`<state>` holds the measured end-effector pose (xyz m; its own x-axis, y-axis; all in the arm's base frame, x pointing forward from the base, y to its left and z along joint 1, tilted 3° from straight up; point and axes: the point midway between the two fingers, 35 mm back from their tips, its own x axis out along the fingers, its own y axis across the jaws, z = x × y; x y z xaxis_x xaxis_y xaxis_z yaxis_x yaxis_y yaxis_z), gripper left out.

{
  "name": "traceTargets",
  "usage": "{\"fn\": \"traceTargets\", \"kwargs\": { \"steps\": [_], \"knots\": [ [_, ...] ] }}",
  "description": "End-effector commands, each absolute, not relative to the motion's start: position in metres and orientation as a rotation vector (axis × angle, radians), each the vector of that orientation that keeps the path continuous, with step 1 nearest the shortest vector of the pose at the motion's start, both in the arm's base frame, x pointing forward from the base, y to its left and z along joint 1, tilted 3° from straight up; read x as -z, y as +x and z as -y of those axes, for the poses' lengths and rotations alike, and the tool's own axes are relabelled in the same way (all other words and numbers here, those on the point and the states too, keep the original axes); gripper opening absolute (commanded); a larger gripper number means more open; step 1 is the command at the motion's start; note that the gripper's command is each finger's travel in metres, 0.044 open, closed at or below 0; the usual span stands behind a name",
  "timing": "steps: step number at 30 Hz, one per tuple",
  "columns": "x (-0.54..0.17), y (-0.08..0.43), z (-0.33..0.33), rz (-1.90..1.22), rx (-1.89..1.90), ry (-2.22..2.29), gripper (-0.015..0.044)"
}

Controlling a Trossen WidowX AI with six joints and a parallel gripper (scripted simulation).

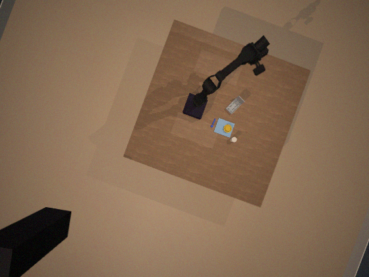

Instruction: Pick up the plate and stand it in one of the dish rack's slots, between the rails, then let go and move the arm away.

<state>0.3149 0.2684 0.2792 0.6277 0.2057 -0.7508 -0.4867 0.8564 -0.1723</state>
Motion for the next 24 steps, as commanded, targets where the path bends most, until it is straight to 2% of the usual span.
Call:
{"fn": "traceTargets", "kwargs": {
  "steps": [1, 5, 15, 24],
  "knots": [
    [-0.279, 0.316, -0.267, -0.802, -0.406, -0.38, 0.04],
    [-0.271, 0.33, -0.242, -0.839, -0.356, -0.378, 0.04],
    [-0.231, 0.374, -0.119, -1.044, -0.138, -0.324, 0.04],
    [-0.194, 0.374, -0.002, -1.255, 0.033, -0.196, 0.04]
  ]
}}
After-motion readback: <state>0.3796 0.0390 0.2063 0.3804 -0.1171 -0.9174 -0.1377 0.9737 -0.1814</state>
